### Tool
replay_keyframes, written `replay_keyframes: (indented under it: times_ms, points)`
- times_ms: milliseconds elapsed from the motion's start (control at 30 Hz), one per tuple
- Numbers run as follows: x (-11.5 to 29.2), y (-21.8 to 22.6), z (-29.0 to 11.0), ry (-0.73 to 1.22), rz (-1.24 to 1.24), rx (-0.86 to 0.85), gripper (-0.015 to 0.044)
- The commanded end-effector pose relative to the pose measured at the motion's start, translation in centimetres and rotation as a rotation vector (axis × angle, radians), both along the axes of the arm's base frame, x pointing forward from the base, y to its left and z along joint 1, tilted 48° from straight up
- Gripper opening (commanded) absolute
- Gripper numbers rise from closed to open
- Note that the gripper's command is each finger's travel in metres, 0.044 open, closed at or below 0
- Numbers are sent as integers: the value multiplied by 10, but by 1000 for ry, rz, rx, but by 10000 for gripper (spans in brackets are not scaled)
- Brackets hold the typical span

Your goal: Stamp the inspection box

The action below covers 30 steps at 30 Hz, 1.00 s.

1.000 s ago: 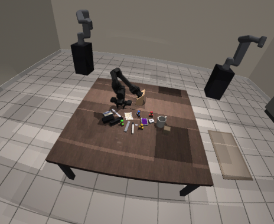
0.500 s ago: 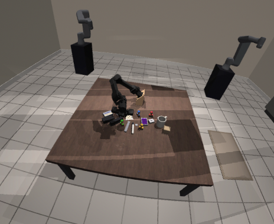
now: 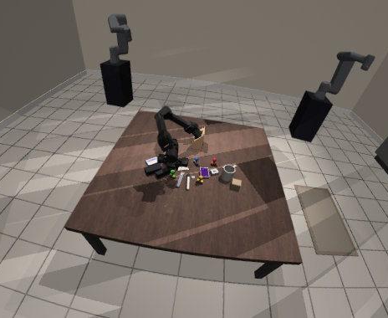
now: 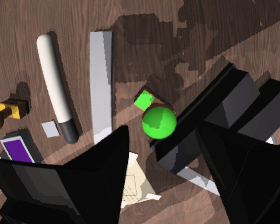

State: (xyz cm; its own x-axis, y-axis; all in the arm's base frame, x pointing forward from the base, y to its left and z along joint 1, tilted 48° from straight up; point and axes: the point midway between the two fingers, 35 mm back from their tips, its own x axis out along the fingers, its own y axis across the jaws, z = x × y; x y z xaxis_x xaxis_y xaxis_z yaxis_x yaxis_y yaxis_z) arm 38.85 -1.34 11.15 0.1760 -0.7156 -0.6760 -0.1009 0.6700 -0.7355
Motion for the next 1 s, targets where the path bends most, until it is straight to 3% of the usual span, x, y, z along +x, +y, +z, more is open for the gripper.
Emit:
replay_keyframes:
  times_ms: [0, 967]
  points:
    - [-1, -6, -7, 13, 0, 0, 222]
    - [4, -41, -36, 11, 0, -6, 222]
